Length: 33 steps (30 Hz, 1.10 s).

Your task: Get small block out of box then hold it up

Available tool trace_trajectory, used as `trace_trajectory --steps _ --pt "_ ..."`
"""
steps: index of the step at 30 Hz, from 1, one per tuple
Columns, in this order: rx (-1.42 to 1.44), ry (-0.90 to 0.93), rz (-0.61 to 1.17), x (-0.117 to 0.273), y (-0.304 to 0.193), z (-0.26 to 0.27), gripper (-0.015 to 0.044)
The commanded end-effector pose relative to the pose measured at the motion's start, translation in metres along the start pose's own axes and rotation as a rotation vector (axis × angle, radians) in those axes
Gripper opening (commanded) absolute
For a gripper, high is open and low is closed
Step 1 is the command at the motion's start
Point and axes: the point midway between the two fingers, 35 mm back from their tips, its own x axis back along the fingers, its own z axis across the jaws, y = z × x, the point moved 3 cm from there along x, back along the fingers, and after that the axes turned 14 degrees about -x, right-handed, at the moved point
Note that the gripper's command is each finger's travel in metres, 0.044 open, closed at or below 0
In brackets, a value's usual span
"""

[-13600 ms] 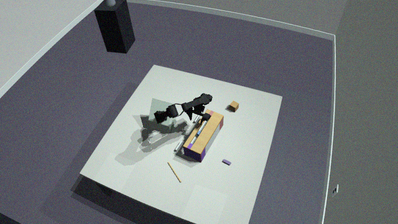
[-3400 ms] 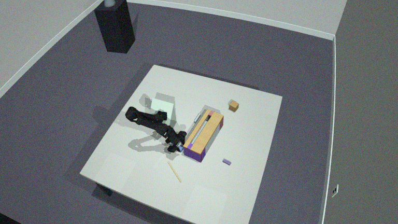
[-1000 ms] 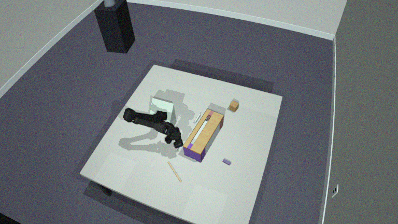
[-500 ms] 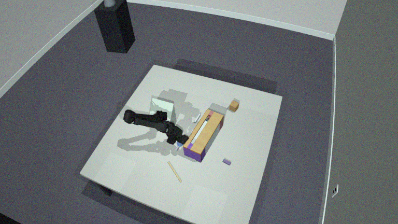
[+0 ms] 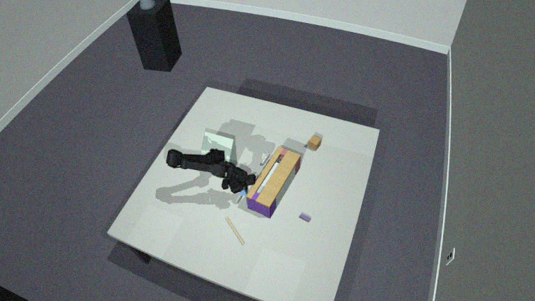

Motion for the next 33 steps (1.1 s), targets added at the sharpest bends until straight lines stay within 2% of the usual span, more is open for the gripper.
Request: trace_trajectory --steps 1,33 --pt "0.136 -0.001 -0.010 0.003 0.002 0.003 0.0000" --pt "1.434 -0.054 -0.024 0.021 -0.007 0.012 0.0000"
